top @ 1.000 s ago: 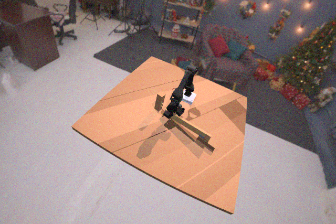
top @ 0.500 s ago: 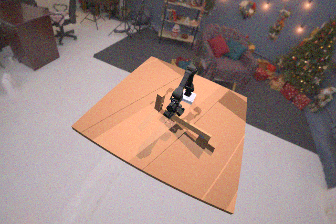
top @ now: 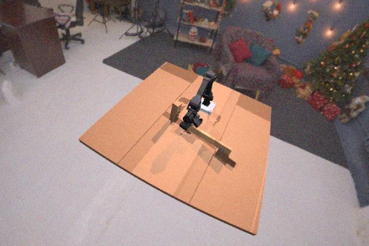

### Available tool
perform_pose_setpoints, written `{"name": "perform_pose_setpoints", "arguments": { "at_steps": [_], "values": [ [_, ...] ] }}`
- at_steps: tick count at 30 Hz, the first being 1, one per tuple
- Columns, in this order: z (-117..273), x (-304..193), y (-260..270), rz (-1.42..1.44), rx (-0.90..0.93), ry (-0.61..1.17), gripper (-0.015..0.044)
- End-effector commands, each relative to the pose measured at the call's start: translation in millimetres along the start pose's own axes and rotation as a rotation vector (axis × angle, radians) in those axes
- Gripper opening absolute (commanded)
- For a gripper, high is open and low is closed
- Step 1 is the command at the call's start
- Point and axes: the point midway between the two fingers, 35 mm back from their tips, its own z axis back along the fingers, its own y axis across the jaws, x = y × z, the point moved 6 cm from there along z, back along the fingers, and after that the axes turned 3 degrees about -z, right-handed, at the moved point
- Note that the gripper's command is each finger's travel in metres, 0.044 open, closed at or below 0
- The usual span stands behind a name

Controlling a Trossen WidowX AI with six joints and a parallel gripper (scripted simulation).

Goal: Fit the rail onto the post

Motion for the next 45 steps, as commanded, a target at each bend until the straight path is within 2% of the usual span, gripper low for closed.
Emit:
{"name": "perform_pose_setpoints", "arguments": {
  "at_steps": [1, 45],
  "values": [
    [4, 0, -1, 0.004, -0.002, -0.005, 0.0000],
    [26, 0, -5, 0.004, -0.003, -0.005, 0.0000]
  ]
}}
